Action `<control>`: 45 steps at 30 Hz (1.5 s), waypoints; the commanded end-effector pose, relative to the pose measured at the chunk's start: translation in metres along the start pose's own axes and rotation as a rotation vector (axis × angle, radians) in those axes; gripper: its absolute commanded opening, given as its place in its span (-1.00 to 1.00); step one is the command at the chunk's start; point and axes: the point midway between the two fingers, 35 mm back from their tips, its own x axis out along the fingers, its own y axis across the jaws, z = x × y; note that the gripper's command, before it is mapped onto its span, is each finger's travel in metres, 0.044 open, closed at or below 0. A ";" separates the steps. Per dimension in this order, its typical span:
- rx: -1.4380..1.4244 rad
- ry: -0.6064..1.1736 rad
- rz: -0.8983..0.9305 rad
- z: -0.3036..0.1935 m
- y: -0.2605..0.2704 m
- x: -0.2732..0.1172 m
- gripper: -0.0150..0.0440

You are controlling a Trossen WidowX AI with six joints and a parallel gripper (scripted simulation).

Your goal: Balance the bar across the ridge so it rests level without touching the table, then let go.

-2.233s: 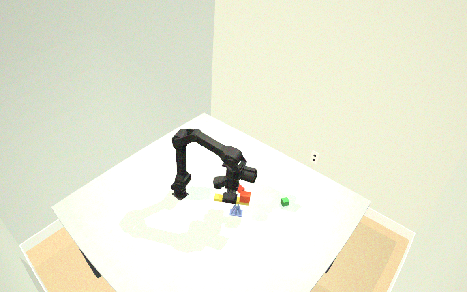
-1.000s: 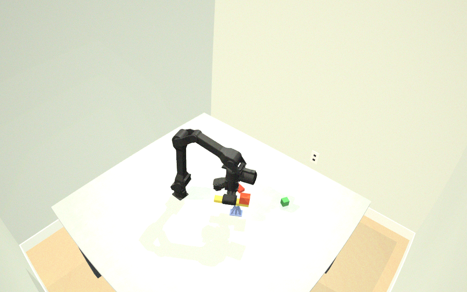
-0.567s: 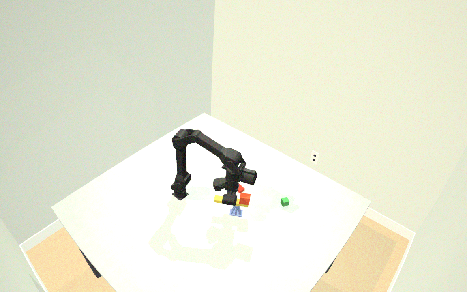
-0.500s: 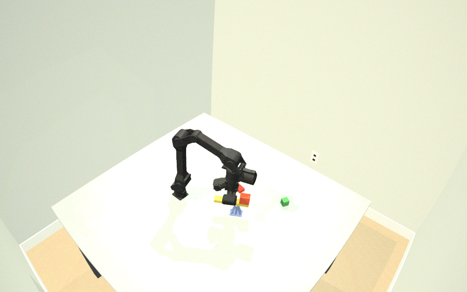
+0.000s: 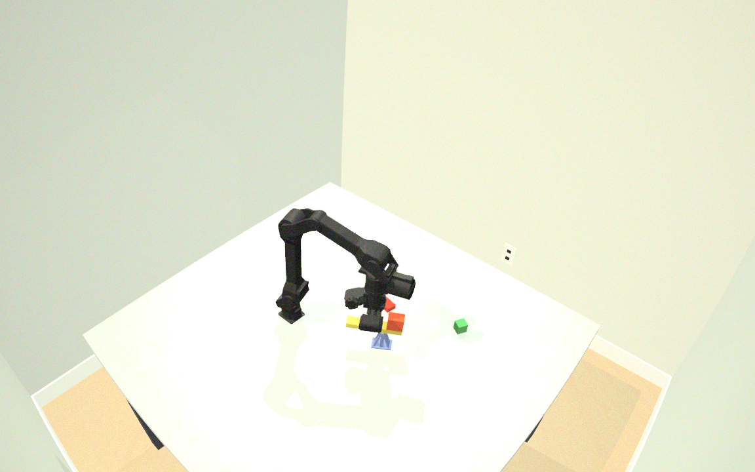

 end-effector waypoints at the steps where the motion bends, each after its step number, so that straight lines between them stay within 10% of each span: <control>1: -0.003 0.003 -0.005 -0.001 -0.001 0.000 -0.49; 45: -0.003 0.003 -0.005 0.000 -0.001 0.004 -0.49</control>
